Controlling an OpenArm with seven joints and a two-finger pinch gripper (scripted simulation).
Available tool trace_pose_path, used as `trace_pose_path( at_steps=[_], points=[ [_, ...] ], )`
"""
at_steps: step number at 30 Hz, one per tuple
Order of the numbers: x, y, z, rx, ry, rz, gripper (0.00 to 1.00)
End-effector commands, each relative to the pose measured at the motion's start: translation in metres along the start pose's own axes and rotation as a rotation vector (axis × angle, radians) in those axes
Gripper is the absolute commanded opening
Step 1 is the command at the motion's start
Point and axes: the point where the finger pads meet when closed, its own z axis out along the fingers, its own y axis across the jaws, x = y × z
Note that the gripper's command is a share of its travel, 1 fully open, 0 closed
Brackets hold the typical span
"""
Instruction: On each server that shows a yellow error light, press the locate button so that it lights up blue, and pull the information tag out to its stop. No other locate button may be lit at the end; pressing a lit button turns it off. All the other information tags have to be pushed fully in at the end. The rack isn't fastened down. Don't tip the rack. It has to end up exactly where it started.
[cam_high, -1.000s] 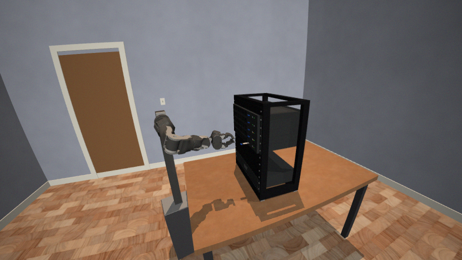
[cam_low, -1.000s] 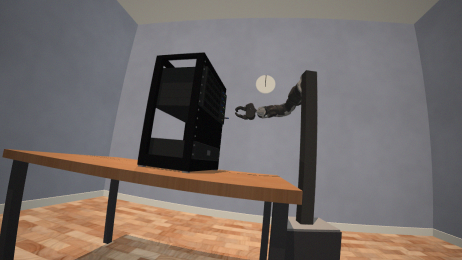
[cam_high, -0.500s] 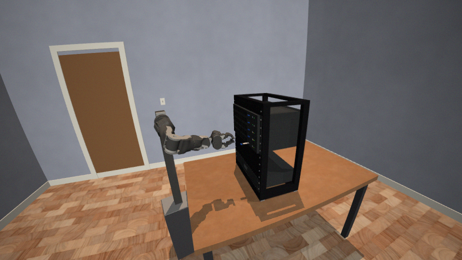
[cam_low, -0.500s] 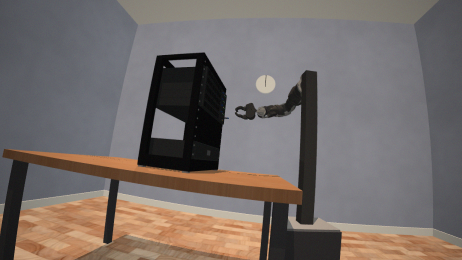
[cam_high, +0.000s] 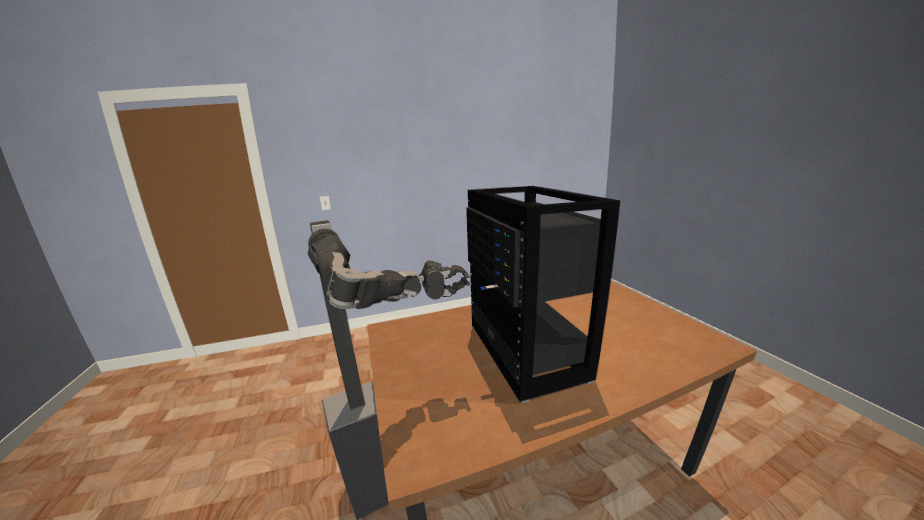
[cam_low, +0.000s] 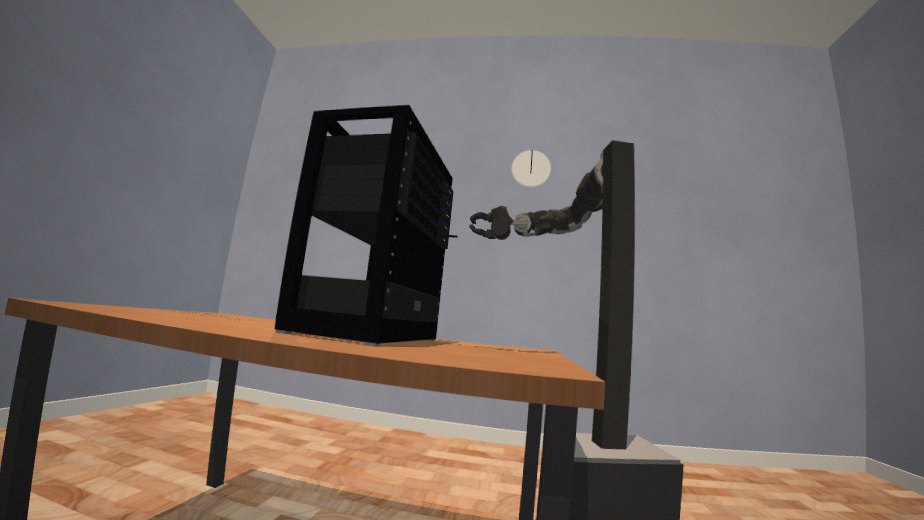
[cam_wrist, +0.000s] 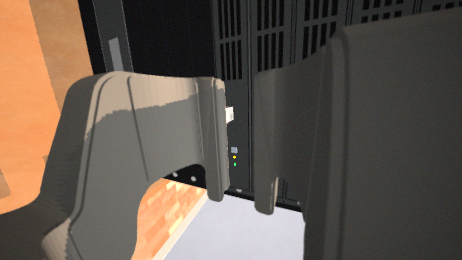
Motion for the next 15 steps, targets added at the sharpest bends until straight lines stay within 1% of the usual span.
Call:
trace_pose_path(
  at_steps=[1, 3, 7, 11, 15],
  points=[
    [0.000, 0.003, 0.001, -0.005, 0.000, 0.000, 0.10],
    [0.000, 0.003, 0.002, -0.006, 0.001, 0.000, 0.10],
    [0.000, 0.003, 0.010, -0.005, 0.000, 0.000, 0.10],
    [0.000, 0.003, 0.025, -0.004, 0.001, 0.000, 0.10],
    [0.000, 0.003, 0.044, -0.004, 0.001, 0.000, 0.10]
  ],
)
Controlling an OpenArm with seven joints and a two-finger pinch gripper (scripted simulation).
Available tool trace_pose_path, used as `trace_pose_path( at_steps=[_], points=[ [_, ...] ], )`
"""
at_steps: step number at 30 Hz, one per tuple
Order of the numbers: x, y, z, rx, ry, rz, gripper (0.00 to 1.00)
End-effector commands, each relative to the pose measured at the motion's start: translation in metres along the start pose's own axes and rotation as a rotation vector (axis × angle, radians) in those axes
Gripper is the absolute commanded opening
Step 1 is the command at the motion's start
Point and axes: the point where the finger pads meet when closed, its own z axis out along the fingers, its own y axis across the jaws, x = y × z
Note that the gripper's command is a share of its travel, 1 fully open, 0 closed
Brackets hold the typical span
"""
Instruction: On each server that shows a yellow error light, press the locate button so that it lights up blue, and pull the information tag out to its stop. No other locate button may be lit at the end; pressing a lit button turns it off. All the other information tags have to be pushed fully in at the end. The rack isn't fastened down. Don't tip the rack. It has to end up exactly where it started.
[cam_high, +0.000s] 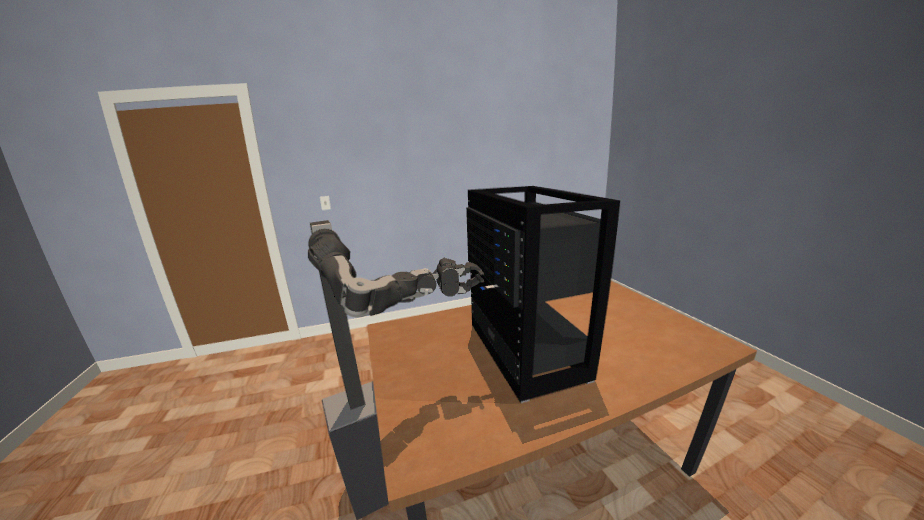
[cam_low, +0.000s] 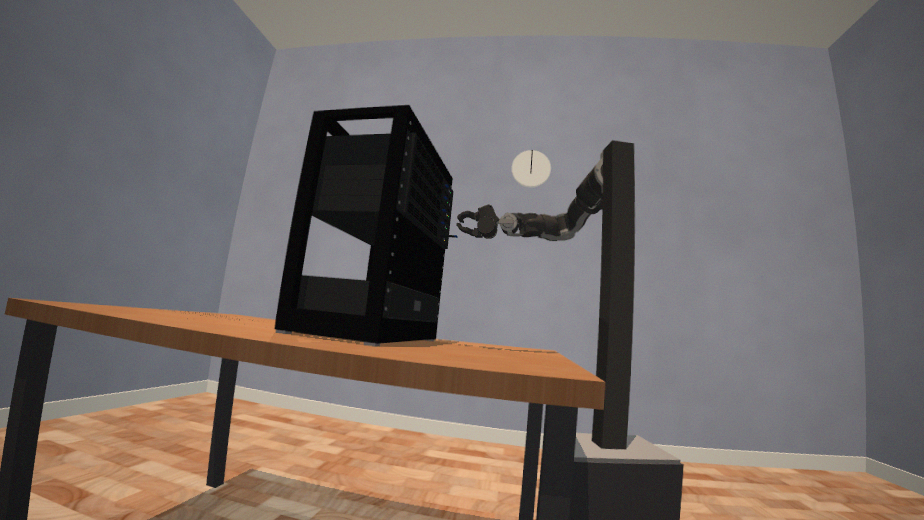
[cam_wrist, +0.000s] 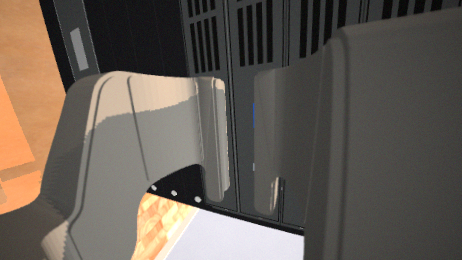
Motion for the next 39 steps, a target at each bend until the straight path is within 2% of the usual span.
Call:
trace_pose_path(
  at_steps=[1, 4, 10, 15, 39],
  points=[
    [0.003, -0.002, 0.006, 0.014, 0.018, -0.019, 0.10],
    [0.003, -0.002, 0.011, 0.014, 0.019, -0.018, 0.10],
    [0.004, -0.002, 0.036, 0.015, 0.019, -0.018, 0.10],
    [0.004, -0.002, 0.047, 0.015, 0.019, -0.018, 0.10],
    [0.005, -0.001, 0.049, 0.012, 0.021, -0.019, 0.10]
  ],
)
